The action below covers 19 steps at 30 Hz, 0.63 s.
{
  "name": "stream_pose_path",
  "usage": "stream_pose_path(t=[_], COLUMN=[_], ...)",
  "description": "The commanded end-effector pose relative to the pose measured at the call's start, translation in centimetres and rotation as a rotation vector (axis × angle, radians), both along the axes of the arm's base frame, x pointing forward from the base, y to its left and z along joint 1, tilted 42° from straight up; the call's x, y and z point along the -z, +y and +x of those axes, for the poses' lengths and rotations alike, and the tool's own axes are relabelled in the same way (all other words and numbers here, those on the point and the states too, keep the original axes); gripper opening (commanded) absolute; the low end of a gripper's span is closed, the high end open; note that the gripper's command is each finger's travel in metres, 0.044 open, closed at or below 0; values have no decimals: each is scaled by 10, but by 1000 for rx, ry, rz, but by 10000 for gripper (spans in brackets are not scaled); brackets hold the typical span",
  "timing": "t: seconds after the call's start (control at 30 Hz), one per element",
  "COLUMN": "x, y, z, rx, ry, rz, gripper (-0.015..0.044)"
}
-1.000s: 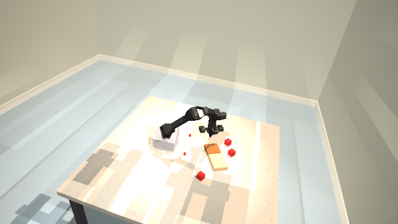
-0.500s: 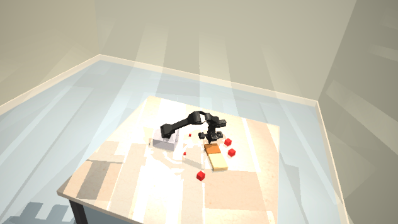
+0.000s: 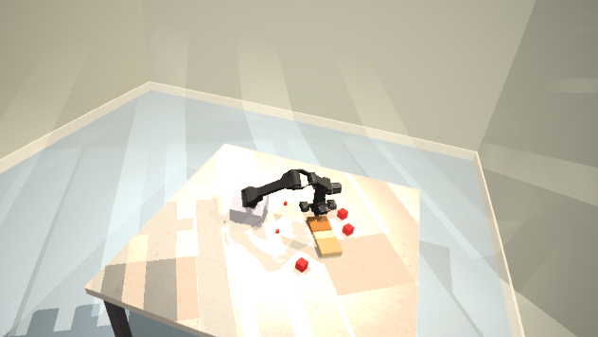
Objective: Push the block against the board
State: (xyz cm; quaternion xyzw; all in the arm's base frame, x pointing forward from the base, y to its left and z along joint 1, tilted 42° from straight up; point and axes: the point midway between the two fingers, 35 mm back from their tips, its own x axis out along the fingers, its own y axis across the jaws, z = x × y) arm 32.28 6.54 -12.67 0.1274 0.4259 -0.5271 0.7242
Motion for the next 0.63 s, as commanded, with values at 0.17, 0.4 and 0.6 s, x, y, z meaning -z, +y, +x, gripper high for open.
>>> stream_pose_path(t=[0.17, 0.4, 0.6], x=[-9, -12, -7], y=[-11, -14, -8], z=[8, 10, 7], rx=[-1, -2, -2], ry=[0, 0, 0], rz=[-5, -5, -4], gripper=[0, 0, 0])
